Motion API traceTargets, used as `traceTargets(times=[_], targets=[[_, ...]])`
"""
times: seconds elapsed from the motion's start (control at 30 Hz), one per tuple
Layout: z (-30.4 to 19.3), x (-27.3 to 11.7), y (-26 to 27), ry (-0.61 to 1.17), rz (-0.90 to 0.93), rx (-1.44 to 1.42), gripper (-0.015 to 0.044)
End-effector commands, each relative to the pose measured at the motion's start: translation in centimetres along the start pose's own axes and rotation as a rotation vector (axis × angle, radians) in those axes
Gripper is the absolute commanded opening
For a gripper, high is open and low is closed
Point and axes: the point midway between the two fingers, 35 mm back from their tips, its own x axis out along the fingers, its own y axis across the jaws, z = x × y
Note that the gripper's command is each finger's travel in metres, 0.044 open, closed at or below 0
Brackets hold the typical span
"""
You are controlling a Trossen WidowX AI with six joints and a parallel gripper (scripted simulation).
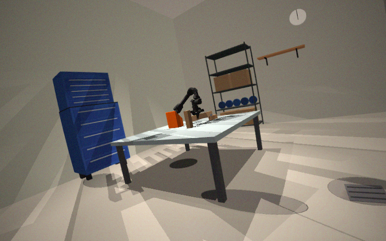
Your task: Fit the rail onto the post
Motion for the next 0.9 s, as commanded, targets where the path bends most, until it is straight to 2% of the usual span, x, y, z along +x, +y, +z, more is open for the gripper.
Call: traceTargets(times=[0.0,0.87], targets=[[-0.39,-0.35,-0.17,0.002,-0.01,0.002,0.0],[-1.22,-0.34,-0.17,0.002,-0.01,0.002,0.0]])
